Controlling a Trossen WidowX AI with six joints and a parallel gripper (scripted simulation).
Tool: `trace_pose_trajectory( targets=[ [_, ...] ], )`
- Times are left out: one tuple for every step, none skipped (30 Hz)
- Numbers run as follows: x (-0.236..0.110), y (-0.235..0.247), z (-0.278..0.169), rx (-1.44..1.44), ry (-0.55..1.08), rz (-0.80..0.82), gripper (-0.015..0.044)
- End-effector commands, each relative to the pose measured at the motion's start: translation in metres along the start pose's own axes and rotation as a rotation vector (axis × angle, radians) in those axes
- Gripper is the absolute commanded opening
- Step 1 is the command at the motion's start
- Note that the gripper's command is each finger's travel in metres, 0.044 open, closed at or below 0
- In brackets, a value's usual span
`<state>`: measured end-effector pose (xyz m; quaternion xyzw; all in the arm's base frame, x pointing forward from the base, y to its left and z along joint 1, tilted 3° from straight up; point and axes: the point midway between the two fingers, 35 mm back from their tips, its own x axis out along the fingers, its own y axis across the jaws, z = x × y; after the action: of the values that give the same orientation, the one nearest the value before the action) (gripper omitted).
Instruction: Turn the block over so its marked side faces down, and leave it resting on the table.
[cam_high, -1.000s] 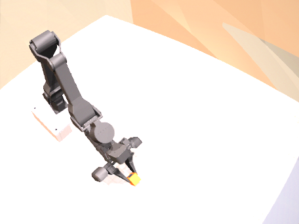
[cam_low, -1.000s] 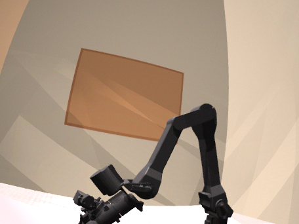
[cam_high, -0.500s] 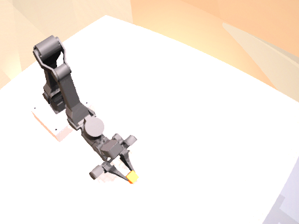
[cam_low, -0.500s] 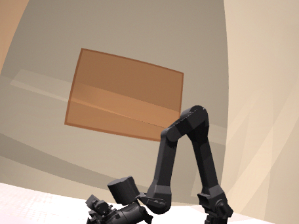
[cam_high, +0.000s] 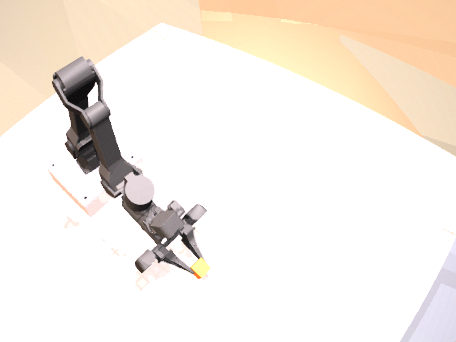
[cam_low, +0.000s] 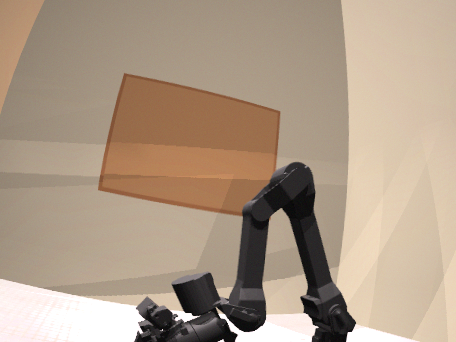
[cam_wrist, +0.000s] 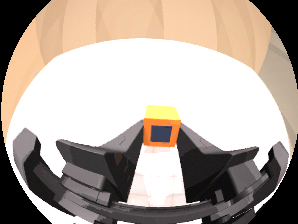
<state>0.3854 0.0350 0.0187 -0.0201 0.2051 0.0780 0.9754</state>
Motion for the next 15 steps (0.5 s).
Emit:
trace_pose_trajectory(
  targets=[
    [0.0001,0.0007,-0.0023,0.006,0.003,0.005,0.0000],
    [0.0001,0.0007,-0.0023,0.006,0.003,0.005,0.0000],
    [0.0001,0.0007,-0.0023,0.006,0.003,0.005,0.0000],
    [0.0001,0.0007,-0.0023,0.006,0.003,0.005,0.0026],
    [0.0001,0.0007,-0.0023,0.006,0.003,0.005,0.0053],
    [0.0001,0.0007,-0.0023,0.006,0.003,0.005,0.0079],
    [0.0001,0.0007,-0.0023,0.006,0.003,0.005,0.0105],
    [0.0001,0.0007,-0.0023,0.006,0.003,0.005,0.0131],
    [0.0001,0.0007,-0.0023,0.006,0.003,0.005,0.0157],
    [0.0001,0.0007,-0.0023,0.006,0.003,0.005,0.0184],
    [0.0001,0.0007,-0.0023,0.006,0.003,0.005,0.0210],
    [0.0001,0.0007,-0.0023,0.006,0.003,0.005,0.0236],
    [0.0001,0.0007,-0.0023,0.006,0.003,0.005,0.0263],
    [0.0001,0.0007,-0.0023,0.006,0.003,0.005,0.0289],
    [0.0001,0.0007,-0.0023,0.006,0.003,0.005,0.0315]
  ],
)
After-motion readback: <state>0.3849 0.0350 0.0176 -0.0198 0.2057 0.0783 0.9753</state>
